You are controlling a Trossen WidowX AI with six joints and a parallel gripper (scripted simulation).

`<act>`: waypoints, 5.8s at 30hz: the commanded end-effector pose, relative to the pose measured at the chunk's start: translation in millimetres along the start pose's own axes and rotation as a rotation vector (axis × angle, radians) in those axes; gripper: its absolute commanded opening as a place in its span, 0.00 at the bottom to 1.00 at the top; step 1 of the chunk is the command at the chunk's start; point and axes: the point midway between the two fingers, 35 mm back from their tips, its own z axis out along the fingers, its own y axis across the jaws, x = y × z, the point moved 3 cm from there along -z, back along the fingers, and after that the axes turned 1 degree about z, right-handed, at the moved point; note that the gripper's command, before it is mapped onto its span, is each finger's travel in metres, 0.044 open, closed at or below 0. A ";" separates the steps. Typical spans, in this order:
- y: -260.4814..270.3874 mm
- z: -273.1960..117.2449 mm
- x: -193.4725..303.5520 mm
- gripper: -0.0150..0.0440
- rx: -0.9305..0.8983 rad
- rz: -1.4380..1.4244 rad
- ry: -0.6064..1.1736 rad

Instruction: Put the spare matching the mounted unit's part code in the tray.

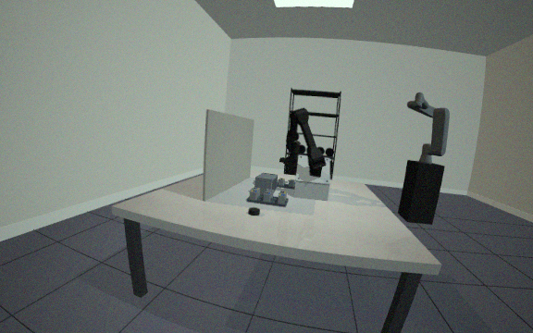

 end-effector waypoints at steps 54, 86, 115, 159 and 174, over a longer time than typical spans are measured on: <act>-0.2 81.6 3.2 0.76 -0.002 0.003 0.010; -0.2 81.6 3.2 0.76 -0.002 0.003 0.010; -0.2 81.6 3.2 0.76 -0.002 0.003 0.010; -0.2 81.6 3.2 0.76 -0.002 0.003 0.010; 0.5 80.7 1.9 0.54 0.000 -0.001 0.005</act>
